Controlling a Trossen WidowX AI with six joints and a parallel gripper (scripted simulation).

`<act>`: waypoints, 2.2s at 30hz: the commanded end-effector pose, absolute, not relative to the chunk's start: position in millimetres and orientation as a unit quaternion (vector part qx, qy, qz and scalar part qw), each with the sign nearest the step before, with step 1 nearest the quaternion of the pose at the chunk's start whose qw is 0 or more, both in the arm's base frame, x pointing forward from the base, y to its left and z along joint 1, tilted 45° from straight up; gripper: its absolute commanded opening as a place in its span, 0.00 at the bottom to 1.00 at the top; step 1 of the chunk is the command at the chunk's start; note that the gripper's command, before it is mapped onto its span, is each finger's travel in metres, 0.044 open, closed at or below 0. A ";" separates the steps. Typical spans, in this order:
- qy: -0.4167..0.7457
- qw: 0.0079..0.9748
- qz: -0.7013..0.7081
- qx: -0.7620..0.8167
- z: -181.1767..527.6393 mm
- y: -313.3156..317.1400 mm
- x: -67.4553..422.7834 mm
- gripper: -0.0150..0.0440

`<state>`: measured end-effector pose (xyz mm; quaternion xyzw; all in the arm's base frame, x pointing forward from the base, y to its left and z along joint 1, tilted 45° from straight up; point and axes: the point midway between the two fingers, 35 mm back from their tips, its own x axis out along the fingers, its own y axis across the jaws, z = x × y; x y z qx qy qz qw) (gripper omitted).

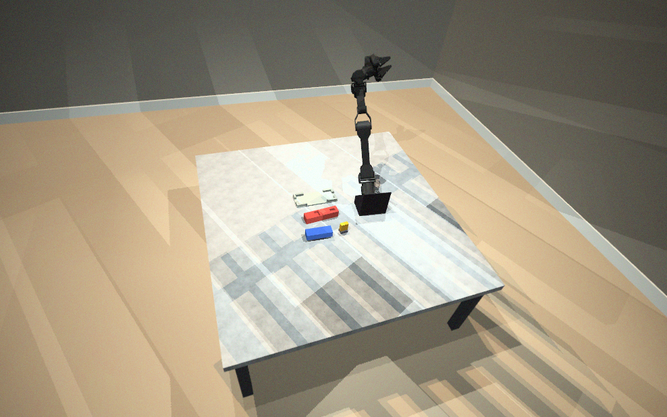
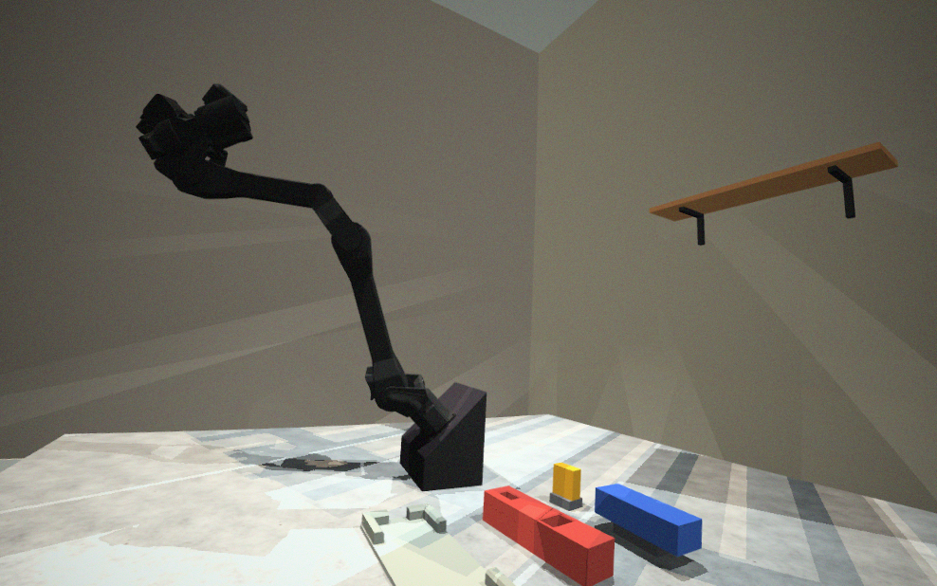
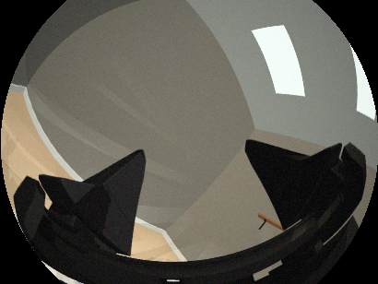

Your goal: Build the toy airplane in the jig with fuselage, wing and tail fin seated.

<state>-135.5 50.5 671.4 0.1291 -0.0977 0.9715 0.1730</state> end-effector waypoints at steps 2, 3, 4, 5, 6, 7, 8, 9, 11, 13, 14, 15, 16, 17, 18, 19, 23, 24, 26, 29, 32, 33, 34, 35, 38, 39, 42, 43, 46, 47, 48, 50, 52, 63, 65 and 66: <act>-0.098 0.172 0.972 0.130 671.6 49.5 -135.8 1.00; -0.099 0.168 0.972 0.132 672.2 46.5 -136.4 1.00; -0.101 0.162 0.972 0.136 673.2 41.3 -137.4 1.00; -0.103 0.154 0.972 0.142 674.5 34.0 -138.6 1.00; -0.106 0.143 0.973 0.149 676.1 24.5 -139.9 1.00; -0.109 0.129 0.973 0.158 678.0 12.8 -141.1 1.00; -0.112 0.113 0.973 0.167 679.8 -0.3 -141.8 1.00; -0.115 0.099 0.973 0.176 681.2 -12.0 -141.9 1.00; -0.118 0.078 0.972 0.189 683.0 -29.0 -141.1 1.00; -0.128 0.054 0.968 0.208 685.6 -47.4 -138.1 1.00; -0.133 0.038 0.966 0.218 686.1 -60.1 -136.0 1.00; -0.137 0.021 0.964 0.226 686.1 -72.9 -133.6 1.00; -0.140 0.004 0.963 0.230 685.2 -85.7 -131.2 1.00; -0.142 -0.013 0.961 0.235 684.1 -98.5 -128.3 1.00; -0.145 -0.031 0.959 0.240 682.7 -111.2 -124.9 1.00; -0.147 -0.048 0.957 0.244 681.2 -123.8 -121.0 1.00; -0.158 -0.123 0.943 0.265 672.7 -173.4 -98.7 1.00; -0.161 -0.144 0.938 0.271 670.0 -185.8 -91.2 1.00; -0.167 -0.185 0.926 0.283 663.5 -209.6 -74.3 1.00; -0.174 -0.248 0.905 0.298 651.6 -242.5 -44.9 1.00; -0.186 -0.307 0.878 0.315 635.8 -271.5 -10.7 1.00; -0.192 -0.325 0.868 0.322 629.4 -280.1 1.6 1.00; -0.198 -0.343 0.858 0.328 622.9 -288.1 13.9 1.00; -0.199 -0.359 0.850 0.329 617.6 -294.7 23.8 1.00; -0.204 -0.406 0.827 0.332 600.5 -312.4 54.8 1.00; -0.206 -0.421 0.819 0.332 594.5 -317.5 65.5 1.00; -0.214 -0.465 0.790 0.338 575.7 -328.0 99.2 1.00; -0.218 -0.480 0.777 0.344 569.3 -329.2 111.8 1.00; -0.226 -0.520 0.746 0.349 549.9 -333.8 144.6 1.00; -0.228 -0.532 0.737 0.349 543.4 -335.3 154.7 1.00; -0.230 -0.544 0.728 0.348 536.8 -336.5 164.6 1.00; -0.234 -0.567 0.710 0.346 523.3 -337.8 184.4 1.00; -0.238 -0.593 0.688 0.343 508.2 -337.0 206.7 1.00; -0.275 -0.744 0.523 0.312 392.3 -282.9 347.9 1.00; -0.291 -0.764 0.490 0.303 367.0 -266.1 368.5 1.00; -0.299 -0.772 0.474 0.299 354.4 -256.9 377.9 1.00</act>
